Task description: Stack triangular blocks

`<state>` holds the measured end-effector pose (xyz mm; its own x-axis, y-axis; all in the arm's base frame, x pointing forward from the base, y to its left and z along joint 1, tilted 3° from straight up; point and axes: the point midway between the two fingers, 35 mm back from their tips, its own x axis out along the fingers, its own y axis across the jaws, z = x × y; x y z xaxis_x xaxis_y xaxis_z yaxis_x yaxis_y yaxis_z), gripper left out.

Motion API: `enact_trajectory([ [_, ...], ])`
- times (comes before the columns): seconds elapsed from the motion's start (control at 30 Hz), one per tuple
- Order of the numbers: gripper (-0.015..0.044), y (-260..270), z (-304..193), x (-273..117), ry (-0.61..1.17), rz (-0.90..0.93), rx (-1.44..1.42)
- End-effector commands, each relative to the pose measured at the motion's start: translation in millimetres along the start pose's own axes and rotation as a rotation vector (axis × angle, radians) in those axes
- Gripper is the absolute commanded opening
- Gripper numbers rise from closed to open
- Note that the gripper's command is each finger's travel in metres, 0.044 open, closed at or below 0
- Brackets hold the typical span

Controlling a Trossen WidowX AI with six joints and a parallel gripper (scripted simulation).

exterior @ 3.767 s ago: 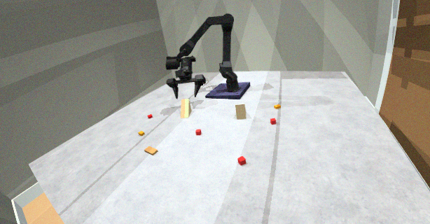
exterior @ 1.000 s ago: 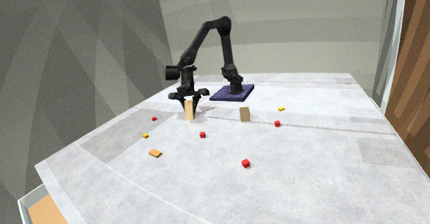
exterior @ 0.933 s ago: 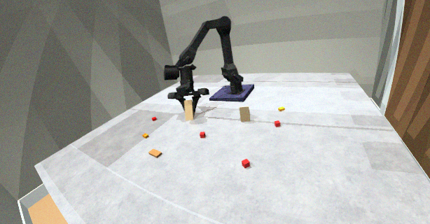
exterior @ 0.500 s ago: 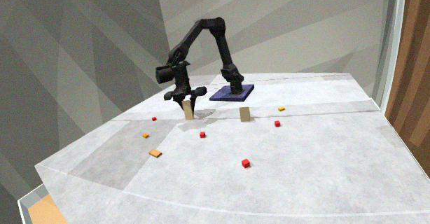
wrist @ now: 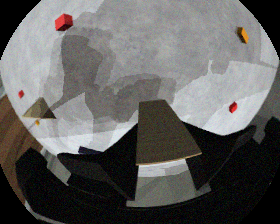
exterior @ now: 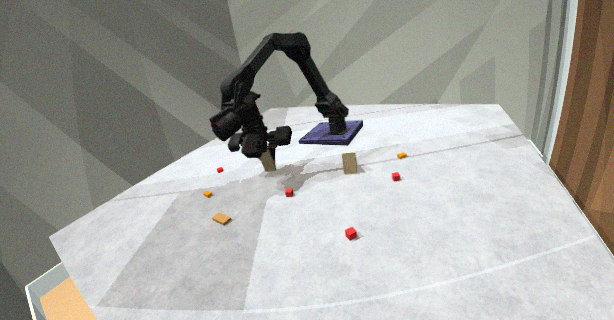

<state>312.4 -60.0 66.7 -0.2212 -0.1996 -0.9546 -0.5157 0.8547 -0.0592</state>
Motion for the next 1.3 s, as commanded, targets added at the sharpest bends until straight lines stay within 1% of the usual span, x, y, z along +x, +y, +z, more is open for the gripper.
enact_trajectory([
  [0.0, 0.0, -1.7, 7.2, -3.4, 0.087, -0.009, 0.005],
  [0.2, 0.0, -1.6, 18.2, -5.1, 0.243, -0.007, 0.005],
  [0.27, 0.0, -1.6, 21.4, -5.6, 0.268, -0.006, 0.003],
  [0.3, 0.0026, 0.0, 16.9, -3.4, 0.225, 0.002, -0.001],
  [0.83, 0.044, 0.0, 16.9, -3.4, 0.225, 0.002, -0.001],
  [1.07, 0.044, -0.1, 16.3, -5.7, 0.22, -0.002, -0.002],
  [1.13, 0.044, -0.5, 12.1, -21.9, 0.186, -0.024, -0.008],
  [1.27, 0.044, 2.3, -9.8, -79.3, 0.06, -0.112, -0.03],
])
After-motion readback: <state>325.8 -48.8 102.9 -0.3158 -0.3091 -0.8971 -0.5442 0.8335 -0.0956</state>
